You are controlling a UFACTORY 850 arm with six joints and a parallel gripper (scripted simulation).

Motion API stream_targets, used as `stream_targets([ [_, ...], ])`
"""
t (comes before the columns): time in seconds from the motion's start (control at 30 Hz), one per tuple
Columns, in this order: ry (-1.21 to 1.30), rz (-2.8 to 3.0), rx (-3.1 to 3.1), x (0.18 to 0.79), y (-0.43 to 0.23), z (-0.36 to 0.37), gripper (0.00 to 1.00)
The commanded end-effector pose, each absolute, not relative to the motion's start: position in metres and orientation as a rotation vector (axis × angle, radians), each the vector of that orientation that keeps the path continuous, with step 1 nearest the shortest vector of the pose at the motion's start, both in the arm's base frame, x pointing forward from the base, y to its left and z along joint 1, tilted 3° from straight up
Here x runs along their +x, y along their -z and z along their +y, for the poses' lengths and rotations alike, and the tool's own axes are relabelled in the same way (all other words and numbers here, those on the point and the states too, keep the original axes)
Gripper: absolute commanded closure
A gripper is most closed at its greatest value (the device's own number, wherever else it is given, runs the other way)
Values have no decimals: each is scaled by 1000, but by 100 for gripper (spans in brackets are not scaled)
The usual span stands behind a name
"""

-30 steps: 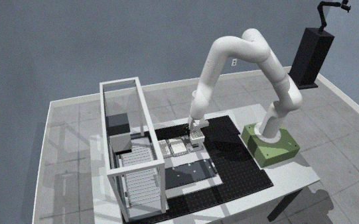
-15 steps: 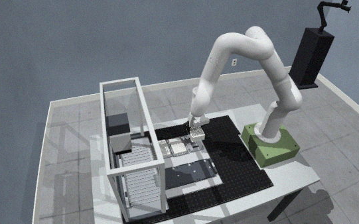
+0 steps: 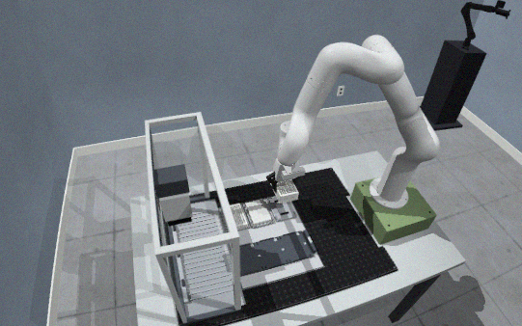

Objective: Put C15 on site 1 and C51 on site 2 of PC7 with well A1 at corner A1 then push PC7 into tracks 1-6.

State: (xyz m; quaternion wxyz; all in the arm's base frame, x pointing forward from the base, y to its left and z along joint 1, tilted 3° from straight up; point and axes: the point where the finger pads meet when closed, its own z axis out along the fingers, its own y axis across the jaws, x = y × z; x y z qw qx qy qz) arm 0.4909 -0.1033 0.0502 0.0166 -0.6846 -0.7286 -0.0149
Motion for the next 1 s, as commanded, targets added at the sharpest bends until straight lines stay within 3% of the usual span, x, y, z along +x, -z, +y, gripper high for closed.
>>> stream_targets([
  [0.0,47,-2266,-2129,492,-55,-104,100],
  [0.63,47,-2266,-2129,492,-70,-104,100],
  [0.97,38,-1878,-2472,513,-72,-59,100],
])
